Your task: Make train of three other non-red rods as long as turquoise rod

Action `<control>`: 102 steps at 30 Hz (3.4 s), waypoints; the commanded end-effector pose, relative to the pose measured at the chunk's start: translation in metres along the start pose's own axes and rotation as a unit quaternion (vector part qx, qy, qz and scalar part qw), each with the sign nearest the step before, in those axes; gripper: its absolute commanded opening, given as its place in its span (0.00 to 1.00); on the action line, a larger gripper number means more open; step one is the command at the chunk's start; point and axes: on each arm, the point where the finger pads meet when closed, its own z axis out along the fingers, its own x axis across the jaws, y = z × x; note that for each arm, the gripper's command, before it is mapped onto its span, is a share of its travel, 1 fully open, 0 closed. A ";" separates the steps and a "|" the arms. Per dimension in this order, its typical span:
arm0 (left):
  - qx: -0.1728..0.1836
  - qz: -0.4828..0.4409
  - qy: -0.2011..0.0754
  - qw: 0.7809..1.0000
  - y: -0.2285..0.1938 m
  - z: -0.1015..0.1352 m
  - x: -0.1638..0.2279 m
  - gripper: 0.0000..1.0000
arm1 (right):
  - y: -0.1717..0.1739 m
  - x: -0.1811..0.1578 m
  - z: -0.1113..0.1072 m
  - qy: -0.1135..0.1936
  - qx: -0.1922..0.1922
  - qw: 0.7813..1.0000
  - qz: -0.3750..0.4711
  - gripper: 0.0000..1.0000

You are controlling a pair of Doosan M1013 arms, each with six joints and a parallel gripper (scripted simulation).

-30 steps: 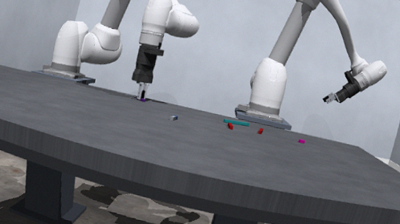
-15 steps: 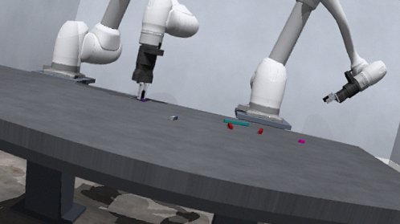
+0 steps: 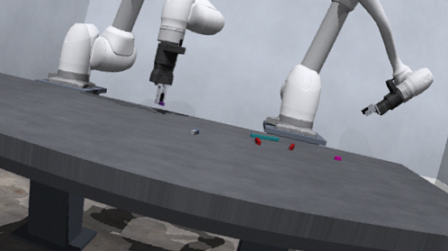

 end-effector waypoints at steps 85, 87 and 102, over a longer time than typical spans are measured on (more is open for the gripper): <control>-0.001 -0.001 0.000 1.000 -0.002 0.002 0.003 1.00 | -0.339 0.065 -0.031 0.000 -0.001 0.910 0.414 0.24; -0.001 -0.001 0.000 1.000 -0.002 0.002 0.003 1.00 | -0.339 0.065 -0.026 0.000 -0.001 0.910 0.414 0.24; -0.001 -0.001 0.000 1.000 -0.002 0.002 0.003 1.00 | -0.340 0.065 0.017 0.000 0.000 0.910 0.414 0.24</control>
